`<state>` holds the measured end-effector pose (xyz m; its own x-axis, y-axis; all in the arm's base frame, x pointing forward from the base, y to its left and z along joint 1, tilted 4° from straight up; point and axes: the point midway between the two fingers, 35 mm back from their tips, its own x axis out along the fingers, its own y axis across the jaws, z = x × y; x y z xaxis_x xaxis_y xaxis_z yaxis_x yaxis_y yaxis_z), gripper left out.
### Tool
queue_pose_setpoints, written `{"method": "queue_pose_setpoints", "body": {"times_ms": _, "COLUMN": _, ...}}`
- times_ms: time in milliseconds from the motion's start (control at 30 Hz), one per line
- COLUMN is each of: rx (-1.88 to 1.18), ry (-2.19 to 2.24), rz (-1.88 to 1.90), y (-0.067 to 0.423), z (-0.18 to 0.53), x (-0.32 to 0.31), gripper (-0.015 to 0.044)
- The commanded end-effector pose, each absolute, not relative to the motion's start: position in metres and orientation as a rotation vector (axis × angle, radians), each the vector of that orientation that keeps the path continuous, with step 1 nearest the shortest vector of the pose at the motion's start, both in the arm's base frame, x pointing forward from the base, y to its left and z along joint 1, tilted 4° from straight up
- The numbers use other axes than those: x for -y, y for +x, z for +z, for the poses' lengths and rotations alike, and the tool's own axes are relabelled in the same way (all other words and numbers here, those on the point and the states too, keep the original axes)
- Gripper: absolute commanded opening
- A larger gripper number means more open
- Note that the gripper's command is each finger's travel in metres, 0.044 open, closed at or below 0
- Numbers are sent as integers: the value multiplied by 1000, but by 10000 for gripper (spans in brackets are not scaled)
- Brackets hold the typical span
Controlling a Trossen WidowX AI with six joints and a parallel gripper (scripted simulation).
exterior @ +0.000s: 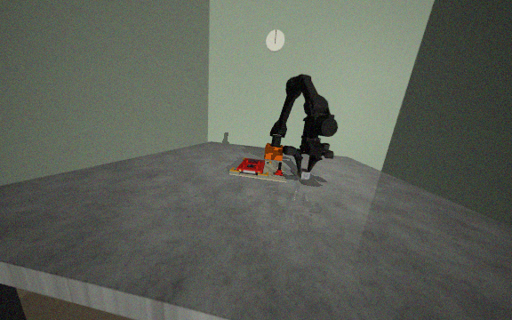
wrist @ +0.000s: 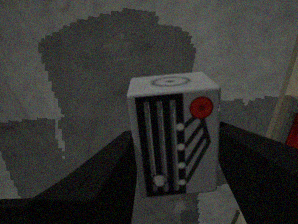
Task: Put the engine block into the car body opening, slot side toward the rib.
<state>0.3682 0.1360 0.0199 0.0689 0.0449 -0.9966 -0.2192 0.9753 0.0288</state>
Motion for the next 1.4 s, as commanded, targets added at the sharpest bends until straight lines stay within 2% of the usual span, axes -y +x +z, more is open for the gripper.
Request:
{"method": "queue_pose_setpoints", "body": {"times_ms": 0, "rx": -1476, "ry": -135, "rz": 198, "y": 373, "z": 36, "x": -137, "gripper": 0}}
{"method": "queue_pose_setpoints", "body": {"times_ms": 967, "rx": -1476, "ry": -135, "rz": 198, "y": 369, "z": 128, "x": -135, "gripper": 0}}
{"method": "queue_pose_setpoints", "body": {"times_ms": 1367, "rx": -1478, "ry": -125, "rz": 184, "y": 374, "z": 121, "x": -113, "gripper": 0}}
